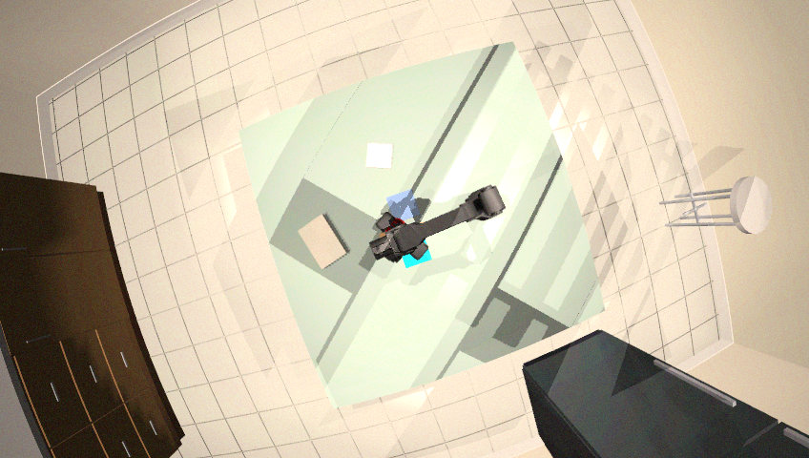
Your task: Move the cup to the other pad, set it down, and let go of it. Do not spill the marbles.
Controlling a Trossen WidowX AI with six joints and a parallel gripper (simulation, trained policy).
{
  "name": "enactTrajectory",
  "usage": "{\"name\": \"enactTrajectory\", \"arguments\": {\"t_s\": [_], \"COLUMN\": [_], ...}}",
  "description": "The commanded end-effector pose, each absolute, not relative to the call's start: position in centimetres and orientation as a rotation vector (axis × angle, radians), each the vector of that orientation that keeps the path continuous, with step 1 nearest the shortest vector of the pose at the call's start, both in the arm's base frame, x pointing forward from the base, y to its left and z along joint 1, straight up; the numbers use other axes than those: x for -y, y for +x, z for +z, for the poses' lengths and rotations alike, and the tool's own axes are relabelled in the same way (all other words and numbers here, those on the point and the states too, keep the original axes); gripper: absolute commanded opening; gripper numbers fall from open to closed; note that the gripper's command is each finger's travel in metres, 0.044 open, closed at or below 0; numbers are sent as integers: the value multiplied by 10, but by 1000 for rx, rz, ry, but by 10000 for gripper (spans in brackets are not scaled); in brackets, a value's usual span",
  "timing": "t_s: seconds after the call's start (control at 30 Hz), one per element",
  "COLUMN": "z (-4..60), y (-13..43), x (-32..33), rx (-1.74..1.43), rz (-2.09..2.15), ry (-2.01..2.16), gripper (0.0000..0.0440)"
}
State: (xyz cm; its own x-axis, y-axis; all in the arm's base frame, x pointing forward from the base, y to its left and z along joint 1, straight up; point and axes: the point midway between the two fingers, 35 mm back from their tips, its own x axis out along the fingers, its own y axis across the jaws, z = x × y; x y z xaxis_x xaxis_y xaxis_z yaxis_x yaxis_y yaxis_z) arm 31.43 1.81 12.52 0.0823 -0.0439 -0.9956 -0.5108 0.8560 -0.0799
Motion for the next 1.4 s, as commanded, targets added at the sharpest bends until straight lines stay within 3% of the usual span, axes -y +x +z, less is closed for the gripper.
{"name": "enactTrajectory", "arguments": {"t_s": [0.0,0.73,1.37], "z": [128,110,61], "y": [319,311,284], "x": [-30,-103,-114], "rx": [-1432,-1373,-1408], "rz": [381,465,451], "ry": [-477,-540,-553], "gripper": [0,0,11]}}
